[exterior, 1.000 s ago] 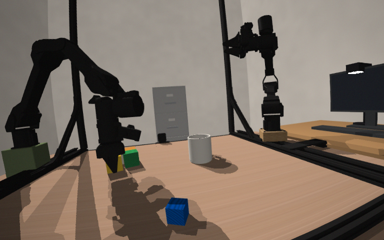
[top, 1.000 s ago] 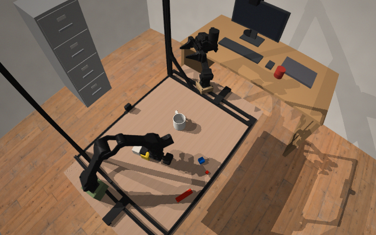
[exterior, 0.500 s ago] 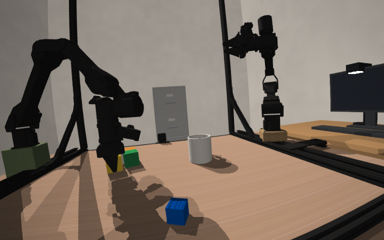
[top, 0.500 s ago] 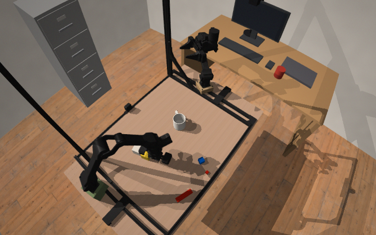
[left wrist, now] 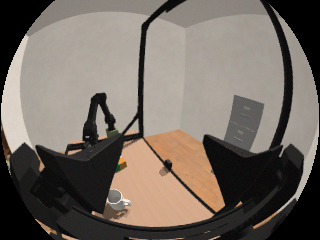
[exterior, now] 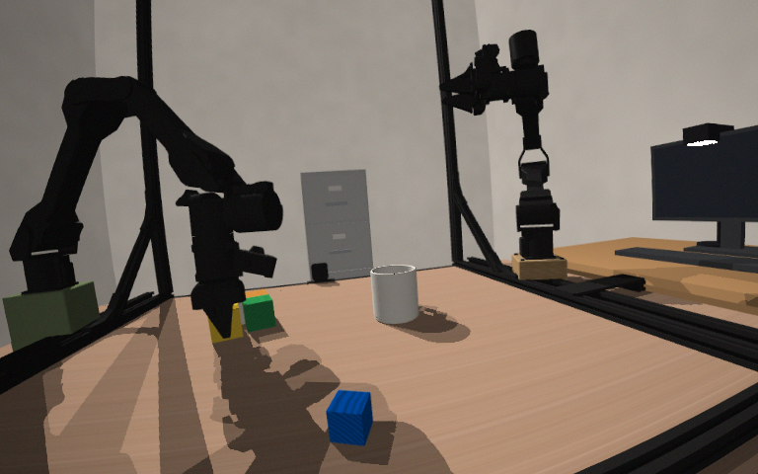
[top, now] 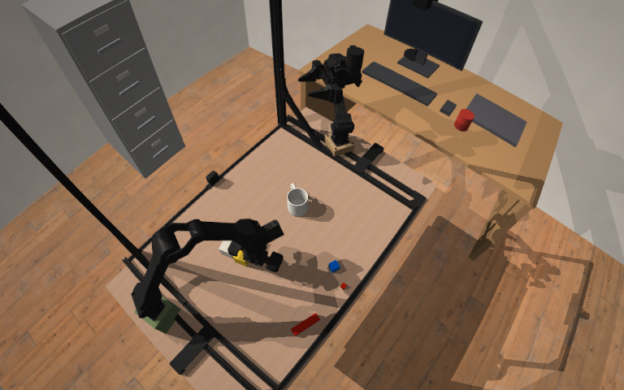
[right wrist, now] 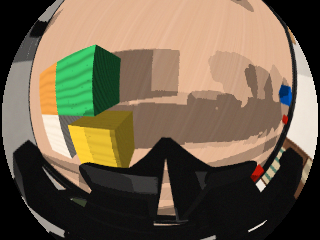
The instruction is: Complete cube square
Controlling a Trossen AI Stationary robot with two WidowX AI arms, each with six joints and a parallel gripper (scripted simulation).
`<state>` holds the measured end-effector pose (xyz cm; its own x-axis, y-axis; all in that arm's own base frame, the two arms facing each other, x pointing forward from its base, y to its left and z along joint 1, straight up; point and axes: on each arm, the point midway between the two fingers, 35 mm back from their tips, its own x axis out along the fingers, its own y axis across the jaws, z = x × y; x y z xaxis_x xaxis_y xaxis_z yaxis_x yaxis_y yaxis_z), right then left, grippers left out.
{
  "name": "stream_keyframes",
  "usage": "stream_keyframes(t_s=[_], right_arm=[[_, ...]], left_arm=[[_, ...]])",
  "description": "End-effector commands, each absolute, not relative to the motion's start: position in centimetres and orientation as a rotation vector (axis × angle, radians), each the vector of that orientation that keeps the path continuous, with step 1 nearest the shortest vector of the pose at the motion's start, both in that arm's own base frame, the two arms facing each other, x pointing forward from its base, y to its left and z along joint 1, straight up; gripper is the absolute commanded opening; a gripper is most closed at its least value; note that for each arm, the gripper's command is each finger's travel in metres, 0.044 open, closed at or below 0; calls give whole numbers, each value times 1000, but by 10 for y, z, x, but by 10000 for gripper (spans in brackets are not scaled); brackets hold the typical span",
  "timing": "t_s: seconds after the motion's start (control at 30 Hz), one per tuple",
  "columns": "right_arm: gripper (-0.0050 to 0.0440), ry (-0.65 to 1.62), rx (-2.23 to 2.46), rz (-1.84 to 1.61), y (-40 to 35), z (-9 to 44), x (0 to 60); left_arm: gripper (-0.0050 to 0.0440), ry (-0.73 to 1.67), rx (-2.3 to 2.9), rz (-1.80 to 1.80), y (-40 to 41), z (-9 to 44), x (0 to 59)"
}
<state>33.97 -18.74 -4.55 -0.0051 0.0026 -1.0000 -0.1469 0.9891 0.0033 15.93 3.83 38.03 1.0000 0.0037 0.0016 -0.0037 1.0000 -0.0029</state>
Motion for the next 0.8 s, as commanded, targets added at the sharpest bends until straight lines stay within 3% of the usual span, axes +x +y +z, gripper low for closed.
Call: stream_keyframes(t_s=[0.0, 0.77], right_arm=[[0, 1568, -114, 114, -185, -43, 339], [0, 1568, -114, 114, -172, -43, 337]], left_arm=[[400, -1, -1, 0, 38, 380, 159], [400, -1, -1, 0, 38, 380, 159]])
